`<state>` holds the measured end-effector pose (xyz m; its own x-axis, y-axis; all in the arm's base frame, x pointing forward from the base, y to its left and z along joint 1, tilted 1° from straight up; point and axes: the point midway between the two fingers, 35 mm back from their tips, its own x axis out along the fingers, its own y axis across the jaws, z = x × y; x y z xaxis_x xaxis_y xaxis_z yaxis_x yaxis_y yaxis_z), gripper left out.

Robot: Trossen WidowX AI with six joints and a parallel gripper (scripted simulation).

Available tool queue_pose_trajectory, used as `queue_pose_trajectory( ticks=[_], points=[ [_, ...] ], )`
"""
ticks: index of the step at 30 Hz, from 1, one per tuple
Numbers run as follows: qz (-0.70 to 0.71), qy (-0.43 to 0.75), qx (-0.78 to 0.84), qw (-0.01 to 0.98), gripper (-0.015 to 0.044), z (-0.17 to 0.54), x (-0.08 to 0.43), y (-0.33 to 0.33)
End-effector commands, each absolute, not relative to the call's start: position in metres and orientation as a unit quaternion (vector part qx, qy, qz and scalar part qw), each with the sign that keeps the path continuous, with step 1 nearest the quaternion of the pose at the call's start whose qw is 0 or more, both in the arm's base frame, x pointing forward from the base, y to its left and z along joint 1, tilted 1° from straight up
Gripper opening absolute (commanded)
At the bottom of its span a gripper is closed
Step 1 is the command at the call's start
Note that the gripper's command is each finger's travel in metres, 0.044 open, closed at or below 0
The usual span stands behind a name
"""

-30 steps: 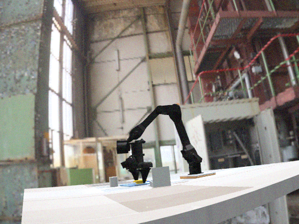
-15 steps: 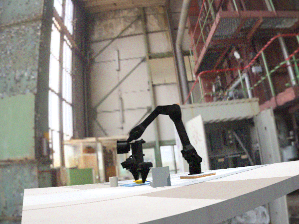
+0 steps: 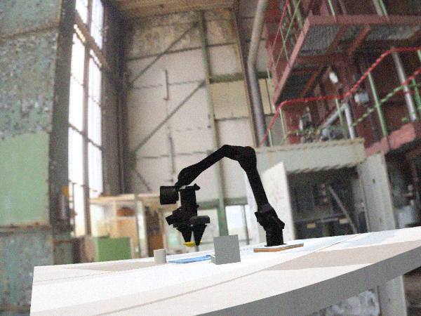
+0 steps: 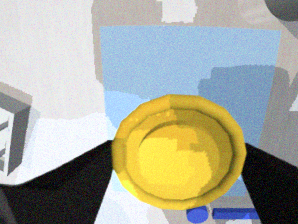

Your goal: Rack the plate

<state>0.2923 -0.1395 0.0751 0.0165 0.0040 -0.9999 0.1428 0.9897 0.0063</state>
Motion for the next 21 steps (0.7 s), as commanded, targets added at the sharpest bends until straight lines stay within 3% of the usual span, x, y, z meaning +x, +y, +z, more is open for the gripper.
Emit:
queue_pose_trajectory(
  ticks=[1, 21],
  points=[
    [-0.047, 0.7, 0.051, 0.711, 0.0, 0.091, 0.294, -0.141],
    [-0.047, 0.7, 0.051, 0.711, 0.0, 0.162, 0.3, -0.144]
  ],
)
